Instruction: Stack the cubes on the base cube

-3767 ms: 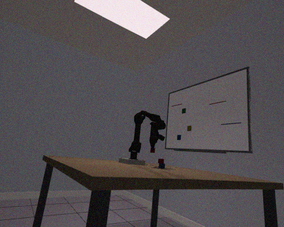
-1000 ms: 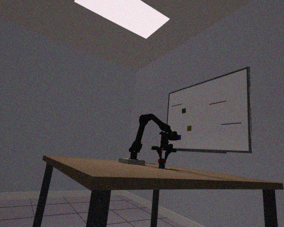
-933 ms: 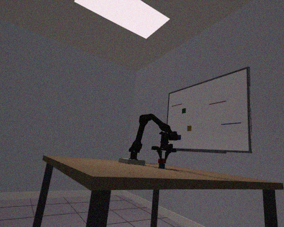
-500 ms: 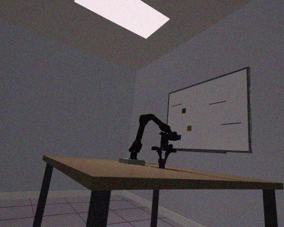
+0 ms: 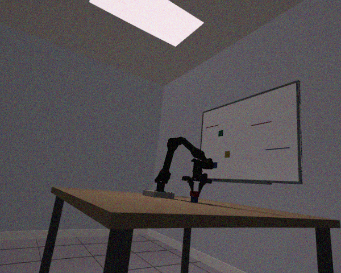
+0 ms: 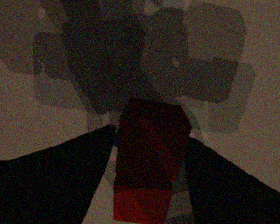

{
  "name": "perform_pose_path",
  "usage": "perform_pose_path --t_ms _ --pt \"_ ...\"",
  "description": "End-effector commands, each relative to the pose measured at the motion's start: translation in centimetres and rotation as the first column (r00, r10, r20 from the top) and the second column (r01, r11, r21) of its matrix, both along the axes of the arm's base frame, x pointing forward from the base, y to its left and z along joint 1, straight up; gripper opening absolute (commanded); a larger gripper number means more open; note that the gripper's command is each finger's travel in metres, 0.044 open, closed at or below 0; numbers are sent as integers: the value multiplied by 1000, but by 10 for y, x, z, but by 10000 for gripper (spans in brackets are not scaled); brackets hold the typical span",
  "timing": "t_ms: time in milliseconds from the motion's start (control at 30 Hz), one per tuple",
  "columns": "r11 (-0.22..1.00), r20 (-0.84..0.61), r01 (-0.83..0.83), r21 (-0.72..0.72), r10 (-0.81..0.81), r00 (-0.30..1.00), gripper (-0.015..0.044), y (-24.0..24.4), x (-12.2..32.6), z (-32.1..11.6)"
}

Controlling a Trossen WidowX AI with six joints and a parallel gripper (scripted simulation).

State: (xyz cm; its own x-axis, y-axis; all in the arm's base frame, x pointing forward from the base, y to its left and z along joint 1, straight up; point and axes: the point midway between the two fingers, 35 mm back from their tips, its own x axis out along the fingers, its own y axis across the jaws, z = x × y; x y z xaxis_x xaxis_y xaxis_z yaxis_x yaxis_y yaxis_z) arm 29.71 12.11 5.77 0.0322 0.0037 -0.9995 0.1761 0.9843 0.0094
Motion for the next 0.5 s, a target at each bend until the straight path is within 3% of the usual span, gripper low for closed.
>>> perform_pose_path --t_ms 0,467 --pt "1000 -1 1 1 -1 1000 205 0 0 5" --pt "1000 0 0 0 0 1000 205 0 -1 37"
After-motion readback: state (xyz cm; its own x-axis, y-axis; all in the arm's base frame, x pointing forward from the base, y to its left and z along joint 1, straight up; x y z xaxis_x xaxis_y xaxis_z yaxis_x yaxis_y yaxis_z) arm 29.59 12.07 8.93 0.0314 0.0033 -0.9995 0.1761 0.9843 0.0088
